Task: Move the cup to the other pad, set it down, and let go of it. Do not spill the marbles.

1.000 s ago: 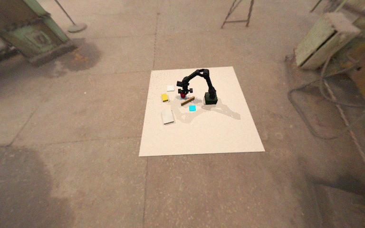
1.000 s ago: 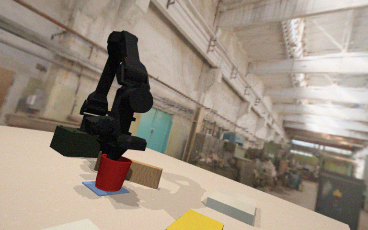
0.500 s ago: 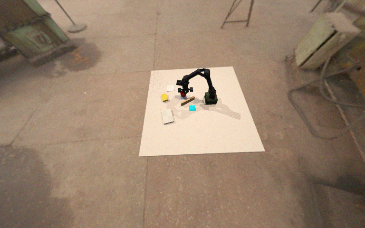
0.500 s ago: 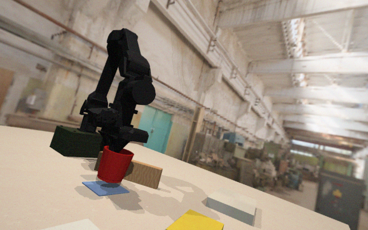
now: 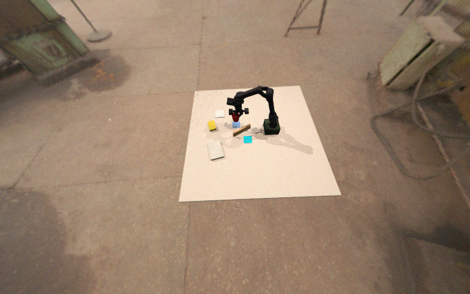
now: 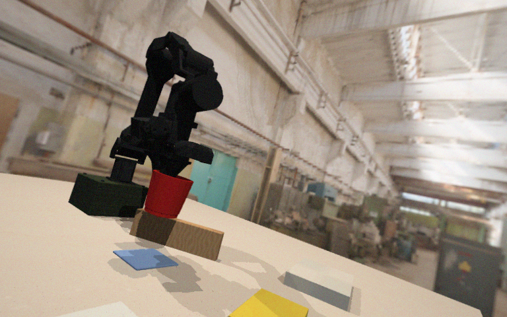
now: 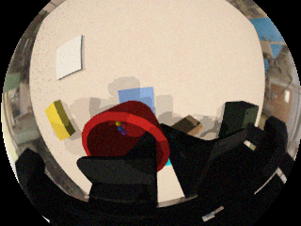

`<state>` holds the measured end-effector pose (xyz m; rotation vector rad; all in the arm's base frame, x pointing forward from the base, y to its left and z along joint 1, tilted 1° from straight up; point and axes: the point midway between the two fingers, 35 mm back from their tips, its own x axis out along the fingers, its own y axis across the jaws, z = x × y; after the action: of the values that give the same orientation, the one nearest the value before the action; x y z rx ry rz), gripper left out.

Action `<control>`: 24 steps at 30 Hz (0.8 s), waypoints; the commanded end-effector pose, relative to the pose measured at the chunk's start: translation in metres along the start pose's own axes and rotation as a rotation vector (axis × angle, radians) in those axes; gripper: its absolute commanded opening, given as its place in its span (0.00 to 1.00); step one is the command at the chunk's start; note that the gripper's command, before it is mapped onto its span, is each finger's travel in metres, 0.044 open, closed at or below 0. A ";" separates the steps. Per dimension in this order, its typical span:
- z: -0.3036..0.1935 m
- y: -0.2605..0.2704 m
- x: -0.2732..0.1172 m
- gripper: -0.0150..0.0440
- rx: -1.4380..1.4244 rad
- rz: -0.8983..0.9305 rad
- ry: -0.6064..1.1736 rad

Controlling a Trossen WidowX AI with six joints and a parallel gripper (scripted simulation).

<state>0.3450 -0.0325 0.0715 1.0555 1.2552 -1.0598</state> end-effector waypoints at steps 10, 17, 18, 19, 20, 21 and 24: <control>0.000 0.000 -0.001 0.25 0.000 0.000 0.000; 0.000 0.000 -0.001 0.25 0.000 0.000 0.000; -0.001 -0.001 -0.001 0.25 0.000 0.000 0.000; -0.002 -0.001 -0.001 0.25 0.000 0.000 0.000; -0.003 -0.002 -0.001 0.25 0.000 0.000 0.001; -0.005 -0.003 -0.001 0.25 0.001 -0.001 0.001; -0.011 -0.006 -0.001 0.25 0.002 -0.001 0.002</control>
<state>0.3425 -0.0284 0.0738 1.0567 1.2527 -1.0566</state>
